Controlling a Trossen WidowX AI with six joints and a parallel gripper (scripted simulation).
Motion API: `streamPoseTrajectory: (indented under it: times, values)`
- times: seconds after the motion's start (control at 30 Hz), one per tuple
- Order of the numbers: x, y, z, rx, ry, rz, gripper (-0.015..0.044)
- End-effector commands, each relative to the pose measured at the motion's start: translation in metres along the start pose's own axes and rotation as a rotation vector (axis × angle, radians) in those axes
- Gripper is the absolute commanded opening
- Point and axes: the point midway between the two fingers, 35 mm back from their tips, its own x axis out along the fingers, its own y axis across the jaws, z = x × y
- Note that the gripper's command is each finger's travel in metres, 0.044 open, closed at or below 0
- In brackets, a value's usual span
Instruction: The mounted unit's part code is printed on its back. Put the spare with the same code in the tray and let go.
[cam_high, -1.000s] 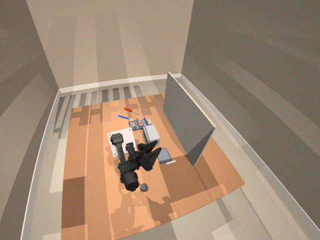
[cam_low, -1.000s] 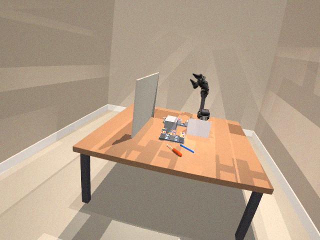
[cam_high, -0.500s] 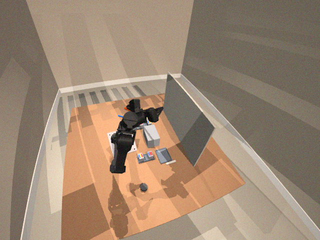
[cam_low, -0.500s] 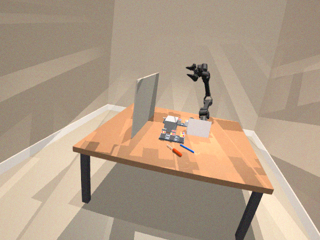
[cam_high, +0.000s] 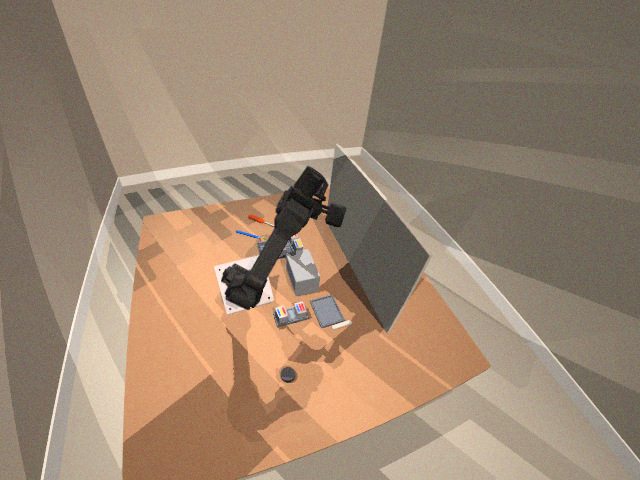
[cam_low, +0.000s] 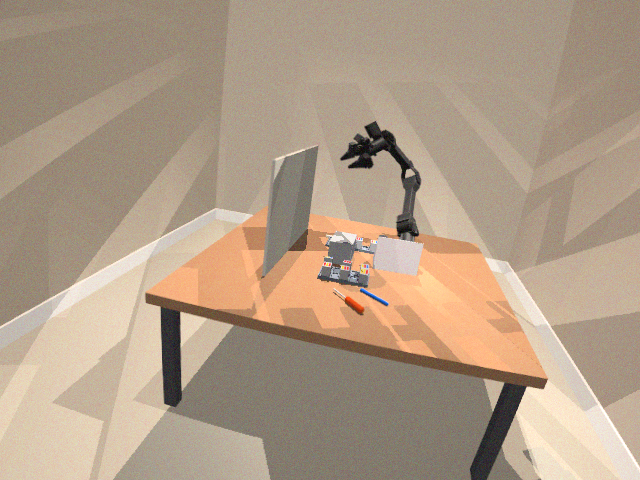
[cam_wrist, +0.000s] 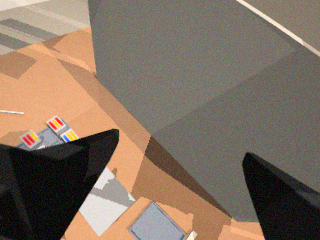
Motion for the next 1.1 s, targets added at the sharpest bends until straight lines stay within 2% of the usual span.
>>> streamPoseTrajectory:
  times: [0.0, 0.23, 0.5, 1.07]
  values:
    - [0.065, 0.022, -0.019, 0.207, 0.268, 0.058, 0.044]
    - [0.126, 0.049, -0.053, 0.432, 0.584, 0.034, 0.044]
    - [0.178, 0.077, -0.103, 0.647, 0.928, -0.088, 0.044]
    - [0.18, 0.078, -0.105, 0.653, 0.938, -0.094, 0.044]
